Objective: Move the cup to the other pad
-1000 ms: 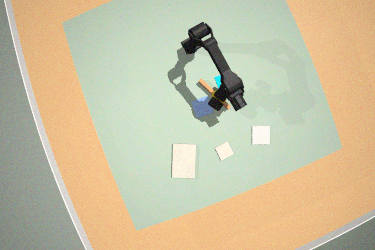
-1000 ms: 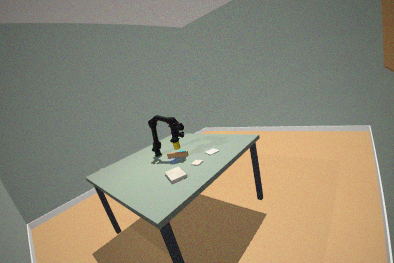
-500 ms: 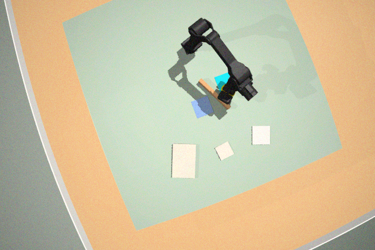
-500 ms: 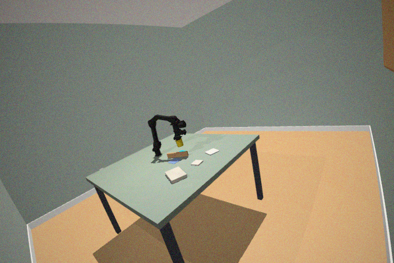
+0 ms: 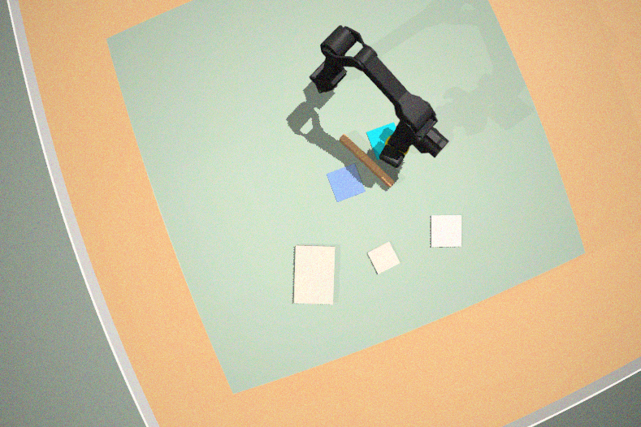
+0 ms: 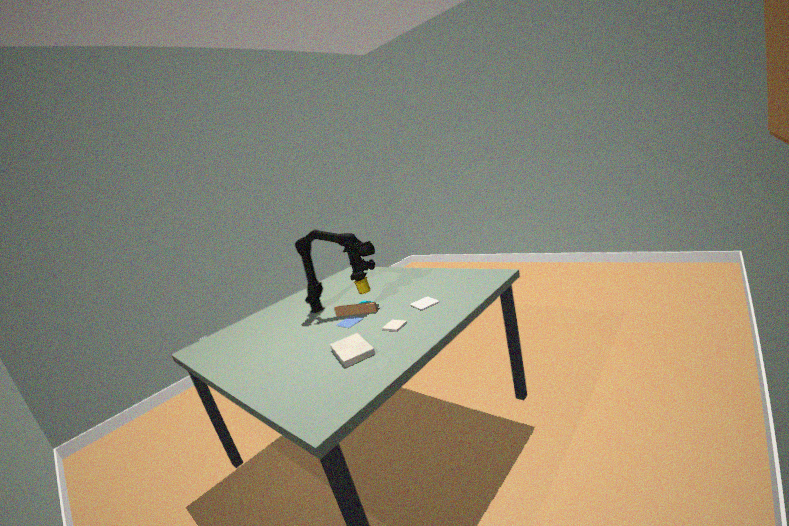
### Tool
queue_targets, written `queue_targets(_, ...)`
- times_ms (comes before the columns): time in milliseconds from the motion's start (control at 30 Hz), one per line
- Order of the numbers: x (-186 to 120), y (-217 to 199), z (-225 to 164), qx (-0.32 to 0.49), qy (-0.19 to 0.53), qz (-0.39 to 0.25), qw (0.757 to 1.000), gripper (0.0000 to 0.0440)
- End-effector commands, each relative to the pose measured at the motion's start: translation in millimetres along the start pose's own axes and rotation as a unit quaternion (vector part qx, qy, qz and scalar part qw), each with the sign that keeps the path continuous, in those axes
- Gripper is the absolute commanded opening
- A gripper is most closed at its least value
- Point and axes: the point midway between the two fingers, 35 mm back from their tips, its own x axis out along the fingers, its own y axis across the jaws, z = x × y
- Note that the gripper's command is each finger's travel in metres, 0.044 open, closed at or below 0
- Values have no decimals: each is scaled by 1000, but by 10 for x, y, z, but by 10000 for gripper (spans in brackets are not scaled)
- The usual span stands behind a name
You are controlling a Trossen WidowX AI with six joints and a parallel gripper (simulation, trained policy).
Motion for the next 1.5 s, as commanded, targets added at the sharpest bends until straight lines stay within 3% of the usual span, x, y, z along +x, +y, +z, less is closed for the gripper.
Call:
queue_targets(0, 68, 53, -24, 5, -1, -2, 1000, 0)
queue_targets(667, 488, 268, -212, 32, 0, -5, 999, 16)
queue_targets(1100, 640, 278, -291, 56, -7, -7, 998, 75)
queue_targets(1233, 571, 258, -221, 66, -32, -2, 997, 154)
queue_targets(1467, 450, 261, -209, 73, -59, 10, 996, 166)
